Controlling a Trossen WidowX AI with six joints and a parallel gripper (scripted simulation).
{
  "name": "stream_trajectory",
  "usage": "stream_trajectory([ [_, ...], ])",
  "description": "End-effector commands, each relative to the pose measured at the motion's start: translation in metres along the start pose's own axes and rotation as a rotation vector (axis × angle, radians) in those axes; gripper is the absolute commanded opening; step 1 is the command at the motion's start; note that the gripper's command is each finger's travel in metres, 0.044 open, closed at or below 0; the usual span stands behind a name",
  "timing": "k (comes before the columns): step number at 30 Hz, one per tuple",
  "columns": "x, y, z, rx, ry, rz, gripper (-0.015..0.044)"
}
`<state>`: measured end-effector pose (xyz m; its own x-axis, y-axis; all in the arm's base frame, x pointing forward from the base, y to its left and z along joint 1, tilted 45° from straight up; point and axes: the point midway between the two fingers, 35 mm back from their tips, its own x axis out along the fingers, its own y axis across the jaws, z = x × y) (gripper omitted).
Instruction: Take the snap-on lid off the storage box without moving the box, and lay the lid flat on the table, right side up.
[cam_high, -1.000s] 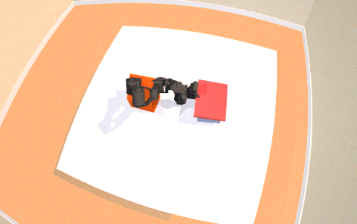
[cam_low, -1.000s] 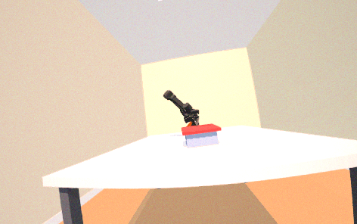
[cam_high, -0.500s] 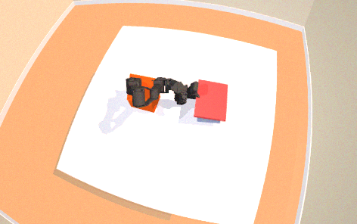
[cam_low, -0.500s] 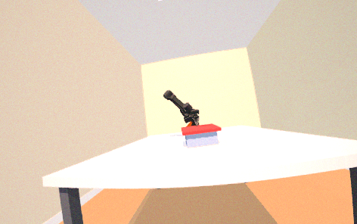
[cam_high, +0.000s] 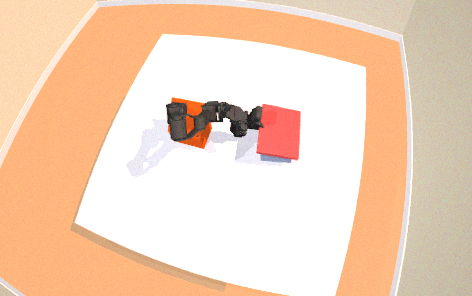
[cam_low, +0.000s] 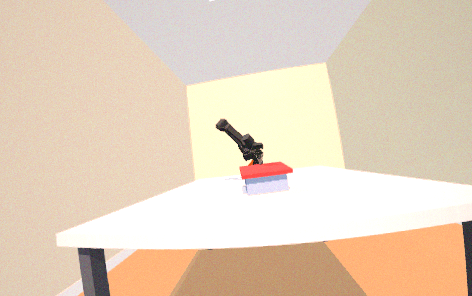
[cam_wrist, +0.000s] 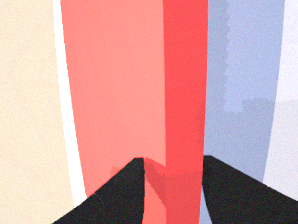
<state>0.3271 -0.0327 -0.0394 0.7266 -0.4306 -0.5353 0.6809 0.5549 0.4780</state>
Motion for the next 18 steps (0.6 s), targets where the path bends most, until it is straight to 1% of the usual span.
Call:
stream_trajectory([
  [1, -0.004, 0.008, 0.0, 0.004, -0.002, 0.008, 0.0],
  [18, -0.014, 0.029, 0.0, 0.005, -0.002, 0.008, 0.0],
])
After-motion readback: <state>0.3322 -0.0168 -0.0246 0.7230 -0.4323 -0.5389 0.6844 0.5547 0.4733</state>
